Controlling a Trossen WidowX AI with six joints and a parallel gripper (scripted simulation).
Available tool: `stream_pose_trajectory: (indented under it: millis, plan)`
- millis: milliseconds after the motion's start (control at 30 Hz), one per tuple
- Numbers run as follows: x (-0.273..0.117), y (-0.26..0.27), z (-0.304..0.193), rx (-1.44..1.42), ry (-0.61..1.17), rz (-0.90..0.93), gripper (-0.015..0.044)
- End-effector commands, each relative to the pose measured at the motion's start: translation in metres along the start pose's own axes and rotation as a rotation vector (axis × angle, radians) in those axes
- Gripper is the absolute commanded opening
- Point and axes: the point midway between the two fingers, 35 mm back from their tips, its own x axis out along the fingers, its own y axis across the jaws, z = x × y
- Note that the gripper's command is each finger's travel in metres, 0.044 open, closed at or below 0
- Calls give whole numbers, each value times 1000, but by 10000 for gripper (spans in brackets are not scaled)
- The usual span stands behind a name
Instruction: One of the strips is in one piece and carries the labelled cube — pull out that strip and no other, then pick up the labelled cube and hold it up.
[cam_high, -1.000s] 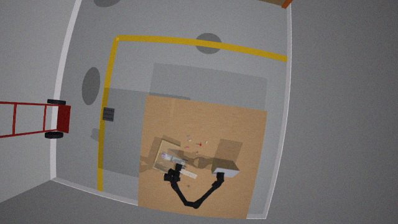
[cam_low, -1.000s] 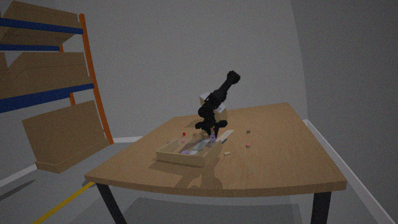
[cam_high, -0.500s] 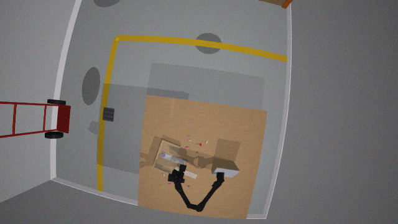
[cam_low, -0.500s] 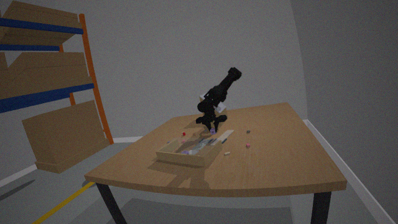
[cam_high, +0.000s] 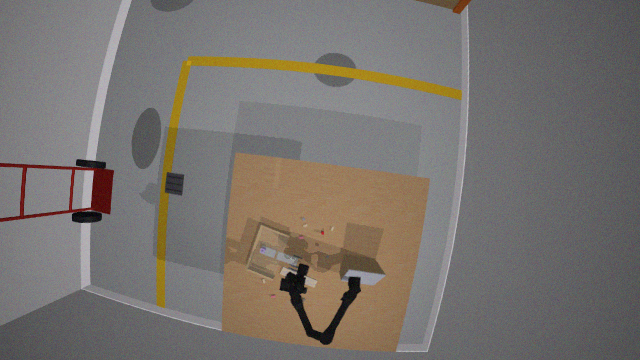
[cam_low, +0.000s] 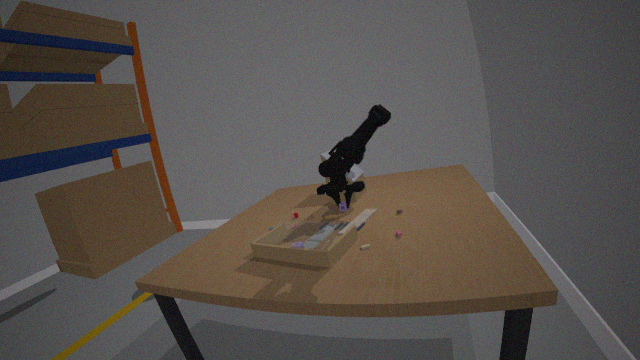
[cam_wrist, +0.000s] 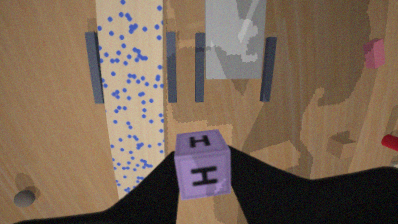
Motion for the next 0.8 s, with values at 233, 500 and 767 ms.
stream_pose_trajectory:
  millis: [233,500,767]
  plan:
    - [-14,-6,-21,-3,1,2,0]
    - [-35,-6,-21,-3,1,2,0]
    - [-35,-6,-21,-3,1,2,0]
